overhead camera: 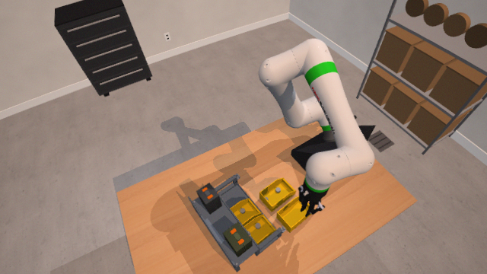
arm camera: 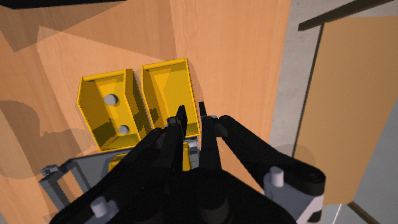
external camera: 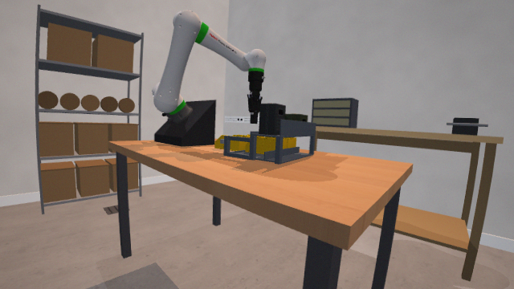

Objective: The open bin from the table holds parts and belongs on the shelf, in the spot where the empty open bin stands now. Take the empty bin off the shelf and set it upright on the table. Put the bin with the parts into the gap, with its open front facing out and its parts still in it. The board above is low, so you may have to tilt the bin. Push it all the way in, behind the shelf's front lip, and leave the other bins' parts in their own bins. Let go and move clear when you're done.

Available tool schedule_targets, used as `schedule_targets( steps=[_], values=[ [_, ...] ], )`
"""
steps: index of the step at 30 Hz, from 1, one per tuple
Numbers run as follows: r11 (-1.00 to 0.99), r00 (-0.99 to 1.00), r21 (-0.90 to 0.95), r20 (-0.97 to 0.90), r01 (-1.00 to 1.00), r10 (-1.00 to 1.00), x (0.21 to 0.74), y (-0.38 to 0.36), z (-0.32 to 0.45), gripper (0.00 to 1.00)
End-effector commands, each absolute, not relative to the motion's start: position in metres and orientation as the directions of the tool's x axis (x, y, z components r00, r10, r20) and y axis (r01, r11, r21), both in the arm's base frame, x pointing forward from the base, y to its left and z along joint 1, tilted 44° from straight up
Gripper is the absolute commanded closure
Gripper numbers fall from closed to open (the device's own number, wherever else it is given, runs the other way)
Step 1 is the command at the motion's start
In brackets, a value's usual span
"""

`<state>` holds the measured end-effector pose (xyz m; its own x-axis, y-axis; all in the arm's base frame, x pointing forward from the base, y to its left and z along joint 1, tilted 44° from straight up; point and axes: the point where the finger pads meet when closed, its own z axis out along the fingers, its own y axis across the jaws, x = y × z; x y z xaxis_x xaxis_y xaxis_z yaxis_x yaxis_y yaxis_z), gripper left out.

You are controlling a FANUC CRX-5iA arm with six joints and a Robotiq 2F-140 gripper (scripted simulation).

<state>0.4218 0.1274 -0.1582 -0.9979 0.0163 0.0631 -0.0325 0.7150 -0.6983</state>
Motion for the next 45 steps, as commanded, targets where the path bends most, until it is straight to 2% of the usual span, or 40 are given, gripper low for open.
schedule_targets(
  steps=[1, 9, 10, 32, 37, 45],
  values=[
    [0.716, -0.998, -0.698, 0.062, -0.033, 0.015, 0.422, 0.129, -0.157, 0.76],
    [0.716, -0.998, -0.698, 0.062, -0.033, 0.015, 0.422, 0.129, -0.157, 0.76],
    [0.716, -0.998, -0.698, 0.062, -0.033, 0.015, 0.422, 0.129, -0.157, 0.90],
    [0.716, -0.998, -0.698, 0.062, -0.033, 0.015, 0.423, 0.128, -0.156, 0.90],
    [0.716, -0.998, -0.697, 0.062, -0.032, 0.015, 0.428, 0.076, -0.094, 0.90],
    [0.715, -0.998, -0.698, 0.060, -0.030, 0.017, 0.425, 0.038, -0.056, 0.90]
  ],
)
